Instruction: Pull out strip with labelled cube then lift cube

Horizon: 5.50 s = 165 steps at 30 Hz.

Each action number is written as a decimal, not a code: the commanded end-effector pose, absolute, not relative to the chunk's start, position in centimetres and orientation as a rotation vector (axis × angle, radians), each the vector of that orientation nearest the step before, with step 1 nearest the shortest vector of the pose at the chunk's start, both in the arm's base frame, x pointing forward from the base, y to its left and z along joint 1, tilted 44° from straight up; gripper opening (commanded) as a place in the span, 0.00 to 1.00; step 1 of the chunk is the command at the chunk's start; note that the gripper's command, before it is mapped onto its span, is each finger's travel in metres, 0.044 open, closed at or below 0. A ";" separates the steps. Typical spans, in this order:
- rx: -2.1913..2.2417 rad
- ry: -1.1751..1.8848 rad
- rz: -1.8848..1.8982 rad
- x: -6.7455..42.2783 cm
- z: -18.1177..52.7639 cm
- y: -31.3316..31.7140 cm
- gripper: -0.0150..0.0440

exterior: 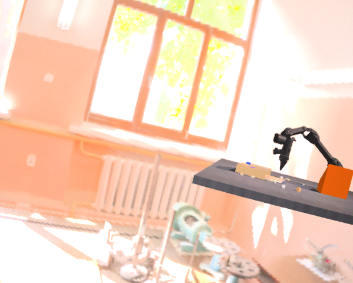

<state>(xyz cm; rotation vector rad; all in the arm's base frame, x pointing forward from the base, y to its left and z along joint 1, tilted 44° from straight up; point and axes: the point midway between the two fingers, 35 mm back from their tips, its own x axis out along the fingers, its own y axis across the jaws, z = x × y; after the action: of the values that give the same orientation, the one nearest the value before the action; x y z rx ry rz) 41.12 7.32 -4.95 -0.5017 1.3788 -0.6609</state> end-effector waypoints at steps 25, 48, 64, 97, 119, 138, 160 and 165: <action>-0.482 1.401 -0.692 41.5 -7.9 5.1 0.25; -0.484 1.400 -0.694 41.5 -10.5 2.7 0.25; -0.484 1.400 -0.694 41.5 -10.5 2.7 0.25; -0.484 1.400 -0.694 41.6 -10.8 2.5 0.25; -0.485 1.401 -0.694 39.2 -11.3 2.8 0.25; -0.485 1.403 -0.693 36.4 -11.8 3.0 0.25; -0.485 1.405 -0.693 33.1 -12.4 3.4 0.25; -0.485 1.405 -0.693 32.4 -12.5 3.5 0.25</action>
<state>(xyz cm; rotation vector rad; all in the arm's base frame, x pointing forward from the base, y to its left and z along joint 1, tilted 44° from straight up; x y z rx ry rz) 33.55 3.69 -12.03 -0.4815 1.3831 -0.6894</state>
